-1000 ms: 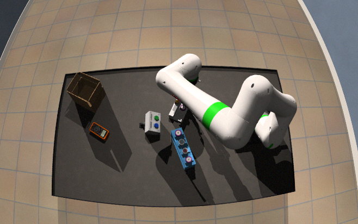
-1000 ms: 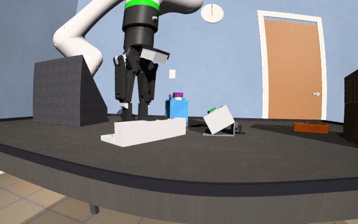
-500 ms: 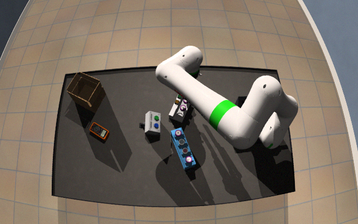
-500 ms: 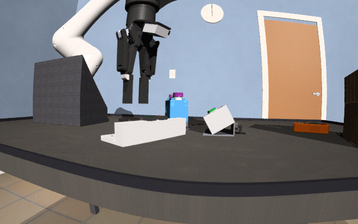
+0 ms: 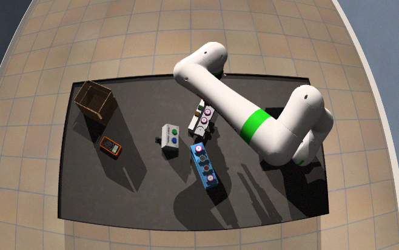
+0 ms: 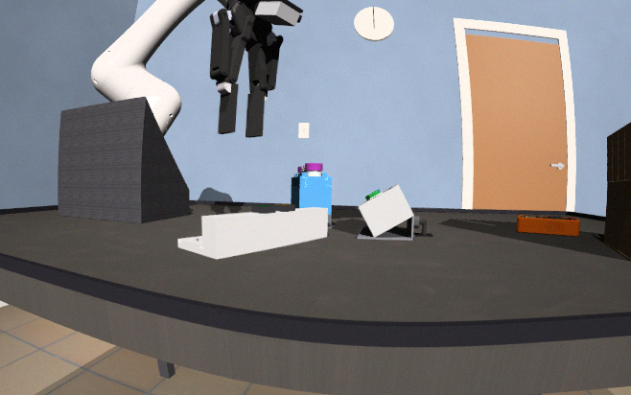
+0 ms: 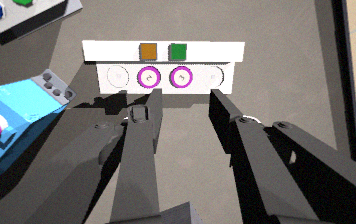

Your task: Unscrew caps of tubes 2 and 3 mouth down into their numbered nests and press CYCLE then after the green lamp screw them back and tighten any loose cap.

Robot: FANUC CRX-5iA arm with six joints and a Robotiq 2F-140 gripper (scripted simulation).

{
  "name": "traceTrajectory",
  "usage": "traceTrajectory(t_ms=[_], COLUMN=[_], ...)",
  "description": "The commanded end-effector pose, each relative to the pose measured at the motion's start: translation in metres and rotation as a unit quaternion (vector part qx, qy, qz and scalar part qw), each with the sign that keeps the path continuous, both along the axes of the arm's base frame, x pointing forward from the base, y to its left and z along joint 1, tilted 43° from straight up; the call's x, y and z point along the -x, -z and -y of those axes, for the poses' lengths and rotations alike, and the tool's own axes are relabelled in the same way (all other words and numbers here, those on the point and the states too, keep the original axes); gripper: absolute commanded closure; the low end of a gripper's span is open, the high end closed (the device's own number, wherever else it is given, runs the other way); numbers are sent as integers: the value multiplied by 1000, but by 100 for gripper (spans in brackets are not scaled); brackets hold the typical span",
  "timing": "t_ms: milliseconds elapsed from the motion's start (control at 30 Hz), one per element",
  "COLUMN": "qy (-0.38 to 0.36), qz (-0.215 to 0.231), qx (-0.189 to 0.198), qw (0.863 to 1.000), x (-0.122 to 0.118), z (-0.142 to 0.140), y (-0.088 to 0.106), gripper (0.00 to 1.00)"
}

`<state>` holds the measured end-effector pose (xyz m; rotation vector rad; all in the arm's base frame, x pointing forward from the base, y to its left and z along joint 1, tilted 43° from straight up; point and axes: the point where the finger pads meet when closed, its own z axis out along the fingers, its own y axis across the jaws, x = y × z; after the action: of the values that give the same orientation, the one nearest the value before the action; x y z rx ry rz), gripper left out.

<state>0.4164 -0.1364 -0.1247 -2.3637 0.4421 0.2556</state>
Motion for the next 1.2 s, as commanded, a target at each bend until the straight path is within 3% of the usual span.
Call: traceTrajectory(t_ms=[0,33,67,167,300,367,567,800,867,900,1167], qy=[0,0,31,109,126,185,280,385,385,405,405], qz=[0,1,-28,-101,-117,-172,-259,-358,-358,-377,-377], qx=[0,1,3,9,11,15,22,31,31,33,33], qw=[1000,1000,999,989,985,967,924,850,850,832,832], x=[-1,-1,-6,-22,-25,-36,-54,-75,-75,-80,-122], z=[6,6,0,-16,-20,-31,-50,-73,-73,-78,-123], y=[-6,-6,-8,-15,-17,-22,-30,-40,-40,-42,-61], gripper=[64,64,90,90,90,90,90,90,90,90,90])
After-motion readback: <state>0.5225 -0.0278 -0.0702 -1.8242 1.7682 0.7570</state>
